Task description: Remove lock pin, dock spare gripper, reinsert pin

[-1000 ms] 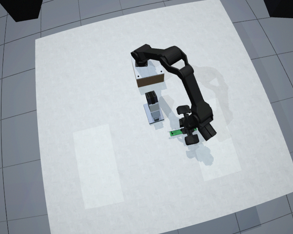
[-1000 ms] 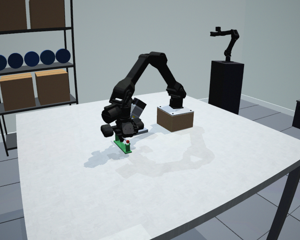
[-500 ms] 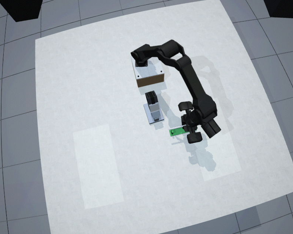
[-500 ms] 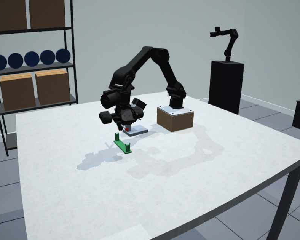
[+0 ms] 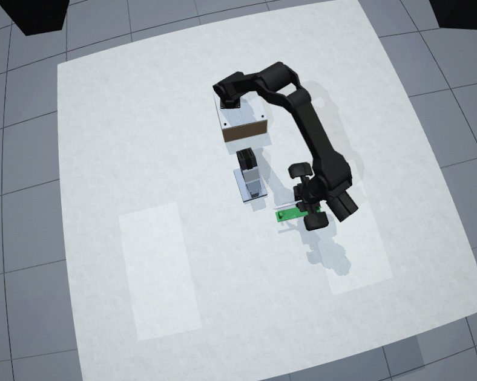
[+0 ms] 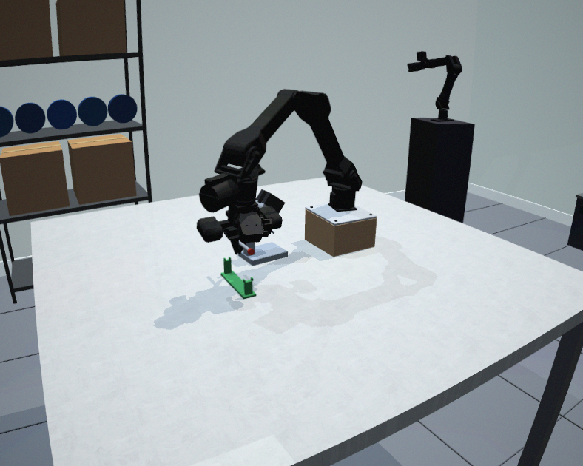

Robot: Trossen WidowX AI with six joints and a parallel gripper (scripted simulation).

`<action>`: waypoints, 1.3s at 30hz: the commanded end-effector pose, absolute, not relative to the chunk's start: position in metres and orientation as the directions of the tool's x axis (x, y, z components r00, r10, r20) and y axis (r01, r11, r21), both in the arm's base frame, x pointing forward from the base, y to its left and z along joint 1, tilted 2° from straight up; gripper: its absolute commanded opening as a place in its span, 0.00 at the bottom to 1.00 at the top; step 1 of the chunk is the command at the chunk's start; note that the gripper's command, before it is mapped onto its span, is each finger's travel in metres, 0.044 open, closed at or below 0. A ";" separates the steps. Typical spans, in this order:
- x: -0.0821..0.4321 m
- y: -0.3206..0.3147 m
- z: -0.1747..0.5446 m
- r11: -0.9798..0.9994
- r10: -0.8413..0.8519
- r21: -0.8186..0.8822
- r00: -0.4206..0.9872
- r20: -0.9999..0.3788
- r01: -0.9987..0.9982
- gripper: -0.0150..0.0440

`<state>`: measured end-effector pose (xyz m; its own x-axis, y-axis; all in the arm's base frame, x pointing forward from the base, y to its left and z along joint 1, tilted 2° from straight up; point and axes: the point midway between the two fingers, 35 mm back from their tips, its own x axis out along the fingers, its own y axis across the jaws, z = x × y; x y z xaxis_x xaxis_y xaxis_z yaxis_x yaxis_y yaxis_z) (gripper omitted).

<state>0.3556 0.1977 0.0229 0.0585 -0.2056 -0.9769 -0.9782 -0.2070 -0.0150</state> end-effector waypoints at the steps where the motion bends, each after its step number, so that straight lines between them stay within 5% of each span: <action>1: 0.347 0.198 0.028 -0.208 -0.202 -0.021 0.064 -0.977 -0.978 0.25; 39: 0.252 0.173 0.043 -0.263 -0.201 -0.009 0.064 -0.977 -0.965 0.25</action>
